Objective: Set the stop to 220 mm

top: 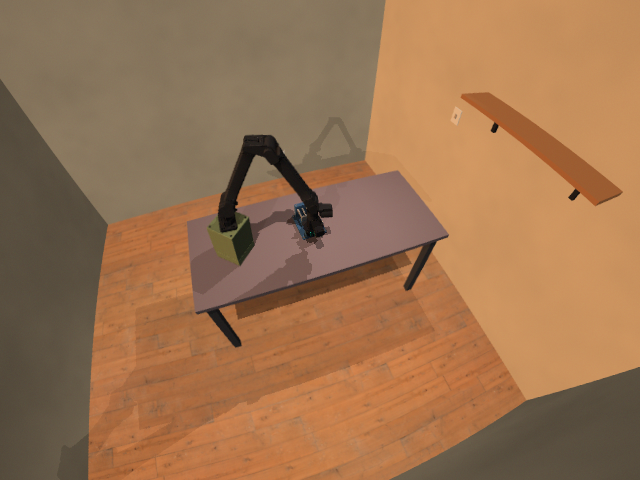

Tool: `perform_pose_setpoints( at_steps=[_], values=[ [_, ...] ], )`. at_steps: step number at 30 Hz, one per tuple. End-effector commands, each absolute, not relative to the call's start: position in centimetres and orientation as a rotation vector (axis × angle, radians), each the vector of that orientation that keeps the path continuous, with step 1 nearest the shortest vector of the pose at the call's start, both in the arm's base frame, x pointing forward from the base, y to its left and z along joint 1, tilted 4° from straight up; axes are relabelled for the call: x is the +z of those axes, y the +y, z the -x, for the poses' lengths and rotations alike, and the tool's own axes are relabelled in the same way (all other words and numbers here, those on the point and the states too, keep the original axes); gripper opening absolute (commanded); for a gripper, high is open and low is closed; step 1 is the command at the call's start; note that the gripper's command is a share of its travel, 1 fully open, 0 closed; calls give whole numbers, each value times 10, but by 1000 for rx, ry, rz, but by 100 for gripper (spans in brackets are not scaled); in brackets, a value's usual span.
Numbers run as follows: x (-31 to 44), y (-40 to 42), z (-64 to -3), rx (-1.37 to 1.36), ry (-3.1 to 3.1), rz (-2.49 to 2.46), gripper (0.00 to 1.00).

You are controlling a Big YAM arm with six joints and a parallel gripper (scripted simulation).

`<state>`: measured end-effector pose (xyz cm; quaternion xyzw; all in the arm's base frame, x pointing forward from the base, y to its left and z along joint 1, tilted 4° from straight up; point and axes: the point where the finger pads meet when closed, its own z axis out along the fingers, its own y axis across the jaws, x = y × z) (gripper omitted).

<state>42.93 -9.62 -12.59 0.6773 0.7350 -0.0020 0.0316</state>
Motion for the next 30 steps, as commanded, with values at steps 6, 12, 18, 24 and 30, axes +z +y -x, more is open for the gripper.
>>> perform_pose_setpoints(
  at_steps=[6,12,18,24,30],
  values=[
    [-88,-95,-467,48,2217,-2044,6],
    [-87,-95,-469,49,2217,-2044,6],
    [-82,-94,-475,50,2217,-2044,6],
    [-77,-93,-482,52,2216,-2043,6],
    [-78,-93,-484,53,2216,-2043,6]
  ],
)
